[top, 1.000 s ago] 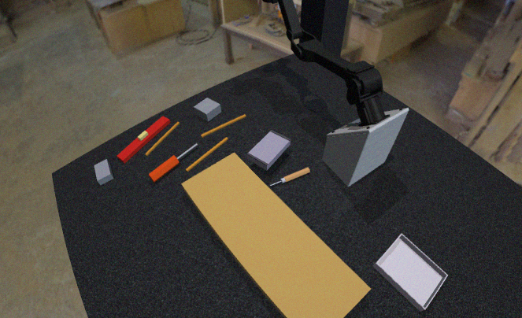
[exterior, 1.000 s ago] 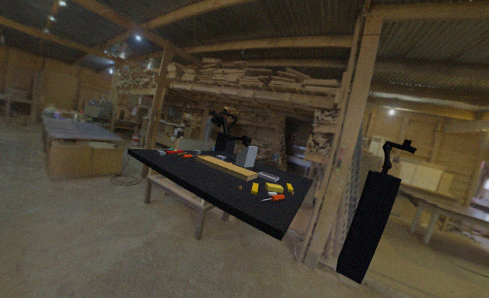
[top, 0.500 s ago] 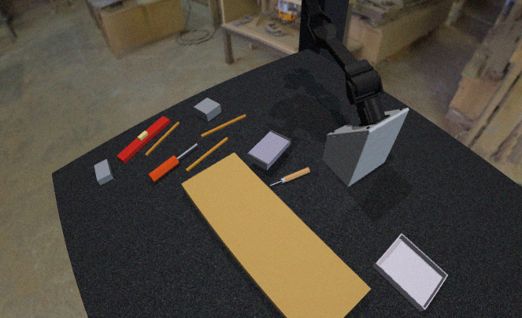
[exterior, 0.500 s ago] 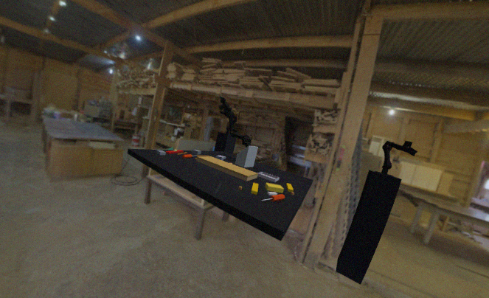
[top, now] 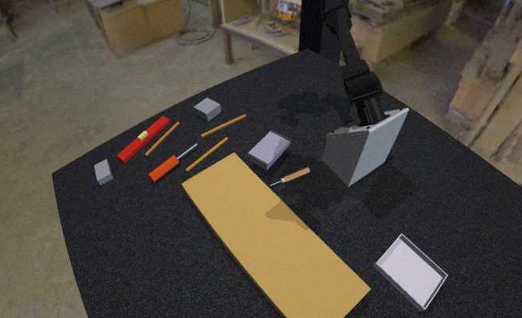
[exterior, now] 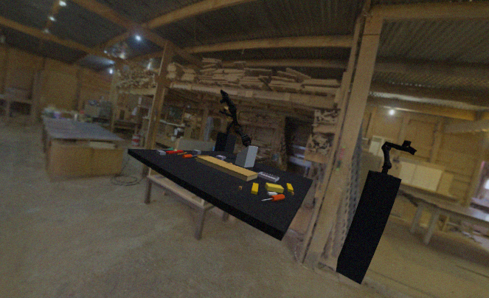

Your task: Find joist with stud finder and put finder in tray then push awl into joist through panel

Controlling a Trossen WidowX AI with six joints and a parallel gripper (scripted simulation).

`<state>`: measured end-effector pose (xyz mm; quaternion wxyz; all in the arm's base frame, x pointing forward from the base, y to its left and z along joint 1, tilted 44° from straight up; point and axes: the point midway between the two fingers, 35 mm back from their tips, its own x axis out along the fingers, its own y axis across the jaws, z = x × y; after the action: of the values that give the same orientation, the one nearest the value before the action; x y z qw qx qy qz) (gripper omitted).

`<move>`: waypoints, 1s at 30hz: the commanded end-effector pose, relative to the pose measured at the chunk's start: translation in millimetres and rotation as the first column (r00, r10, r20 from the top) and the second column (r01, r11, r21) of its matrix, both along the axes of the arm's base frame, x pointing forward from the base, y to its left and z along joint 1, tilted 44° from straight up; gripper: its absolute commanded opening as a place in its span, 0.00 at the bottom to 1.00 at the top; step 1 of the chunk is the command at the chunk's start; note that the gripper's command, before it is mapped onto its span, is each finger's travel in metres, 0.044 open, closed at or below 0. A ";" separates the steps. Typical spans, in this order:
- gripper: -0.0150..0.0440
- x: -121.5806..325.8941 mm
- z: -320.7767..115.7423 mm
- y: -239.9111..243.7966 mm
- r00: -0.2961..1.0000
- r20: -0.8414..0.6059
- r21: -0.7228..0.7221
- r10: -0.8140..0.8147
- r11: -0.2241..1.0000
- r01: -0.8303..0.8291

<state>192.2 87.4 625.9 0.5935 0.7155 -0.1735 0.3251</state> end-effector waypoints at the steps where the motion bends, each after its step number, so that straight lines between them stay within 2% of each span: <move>1: 1.00 49.5 -45.0 1.2 0.983 -0.166 -0.032 -0.079 0.997 0.075; 6: 1.00 96.7 -97.7 -13.4 0.925 -0.328 -0.074 -0.191 0.981 0.177; 15: 1.00 145.8 -176.1 -51.4 0.782 -0.529 -0.122 -0.331 0.941 0.316; 23: 1.00 172.8 -293.4 -118.7 0.483 -0.770 -0.156 -0.417 0.857 0.492; 30: 1.00 153.9 -394.1 -184.1 0.160 -0.897 -0.216 -0.412 0.725 0.654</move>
<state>360.2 -65.7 279.9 0.6121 0.7308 -0.0928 -0.2874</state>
